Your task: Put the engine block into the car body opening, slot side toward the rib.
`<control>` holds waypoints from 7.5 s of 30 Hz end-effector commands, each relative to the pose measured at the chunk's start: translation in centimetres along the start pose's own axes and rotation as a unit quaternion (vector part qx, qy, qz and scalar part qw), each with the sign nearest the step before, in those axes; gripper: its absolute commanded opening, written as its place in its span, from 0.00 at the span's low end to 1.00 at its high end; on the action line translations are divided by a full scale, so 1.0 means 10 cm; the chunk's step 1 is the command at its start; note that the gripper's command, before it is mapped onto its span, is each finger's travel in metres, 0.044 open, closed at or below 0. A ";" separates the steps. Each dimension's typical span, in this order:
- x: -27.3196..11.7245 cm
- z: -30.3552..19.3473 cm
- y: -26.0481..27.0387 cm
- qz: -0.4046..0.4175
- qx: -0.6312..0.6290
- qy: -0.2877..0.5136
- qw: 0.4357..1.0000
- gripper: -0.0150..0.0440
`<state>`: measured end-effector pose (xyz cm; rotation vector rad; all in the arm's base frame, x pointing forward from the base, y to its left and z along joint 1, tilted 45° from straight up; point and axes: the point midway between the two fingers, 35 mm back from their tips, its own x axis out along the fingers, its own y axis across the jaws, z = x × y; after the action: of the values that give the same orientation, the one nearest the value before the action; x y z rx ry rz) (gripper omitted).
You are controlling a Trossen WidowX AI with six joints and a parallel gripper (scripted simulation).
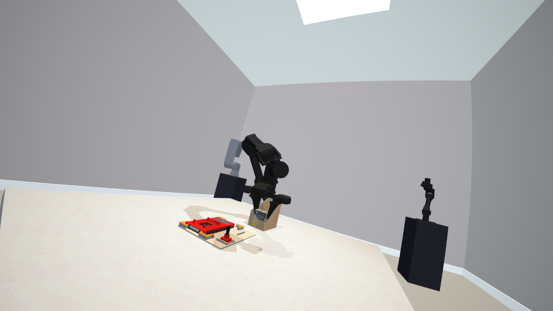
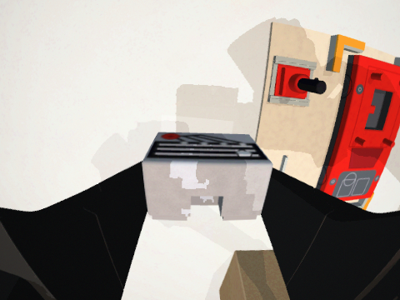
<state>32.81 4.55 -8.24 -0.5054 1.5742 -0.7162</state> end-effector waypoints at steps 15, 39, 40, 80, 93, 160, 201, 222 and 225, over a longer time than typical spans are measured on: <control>0.03 0.00 0.00 -0.001 -0.312 -0.001 0.950 0.25; 0.08 0.00 0.00 -0.002 -0.634 -0.001 0.773 0.25; 0.09 0.00 0.00 -0.002 -0.641 -0.001 0.768 0.25; 0.78 0.00 -0.01 -0.003 -0.663 0.000 0.749 0.25; 1.00 0.00 -0.02 -0.004 -0.663 0.001 0.749 0.25; 0.75 0.02 0.01 -0.005 -0.664 0.000 0.748 1.00; 1.12 0.03 0.01 -0.004 -0.662 0.001 0.749 1.00; 1.13 0.04 0.01 -0.004 -0.662 0.001 0.749 0.40; 1.05 0.05 0.02 -0.003 -0.662 0.000 0.749 0.26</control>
<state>31.56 -3.25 -16.31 -1.5182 1.8984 0.5767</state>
